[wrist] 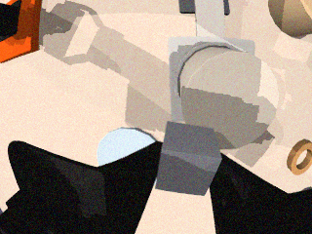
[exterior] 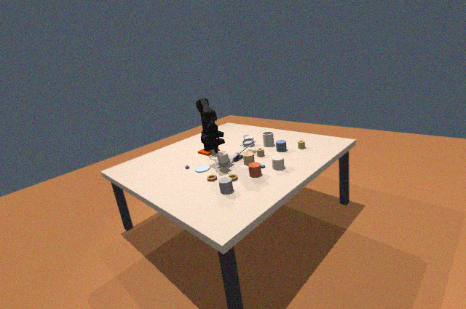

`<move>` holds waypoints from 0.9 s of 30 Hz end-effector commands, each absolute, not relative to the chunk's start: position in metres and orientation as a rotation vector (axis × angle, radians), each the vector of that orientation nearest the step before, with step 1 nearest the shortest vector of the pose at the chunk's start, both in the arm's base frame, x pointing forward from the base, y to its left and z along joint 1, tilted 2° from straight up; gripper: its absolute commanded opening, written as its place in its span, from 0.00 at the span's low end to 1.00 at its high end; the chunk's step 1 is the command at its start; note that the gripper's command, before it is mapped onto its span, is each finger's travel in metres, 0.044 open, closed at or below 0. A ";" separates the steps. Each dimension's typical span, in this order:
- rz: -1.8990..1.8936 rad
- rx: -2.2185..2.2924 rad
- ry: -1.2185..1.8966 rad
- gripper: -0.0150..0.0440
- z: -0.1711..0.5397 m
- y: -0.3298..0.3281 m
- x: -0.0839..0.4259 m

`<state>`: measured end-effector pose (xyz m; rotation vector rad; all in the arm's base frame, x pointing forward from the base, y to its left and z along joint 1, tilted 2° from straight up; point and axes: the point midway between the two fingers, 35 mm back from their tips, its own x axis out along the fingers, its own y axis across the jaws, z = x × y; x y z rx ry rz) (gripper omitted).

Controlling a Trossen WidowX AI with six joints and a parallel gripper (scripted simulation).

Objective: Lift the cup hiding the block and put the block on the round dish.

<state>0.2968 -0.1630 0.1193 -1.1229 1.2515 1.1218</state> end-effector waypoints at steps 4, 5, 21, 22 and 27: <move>1.129 -1.124 1.260 0.25 0.110 -0.186 0.280; 1.129 -1.124 1.261 0.25 0.109 -0.189 0.278; 1.133 -1.118 1.268 0.25 0.092 -0.234 0.236; 1.133 -1.117 1.268 0.25 0.091 -0.236 0.233; 1.133 -1.117 1.268 0.25 0.089 -0.238 0.232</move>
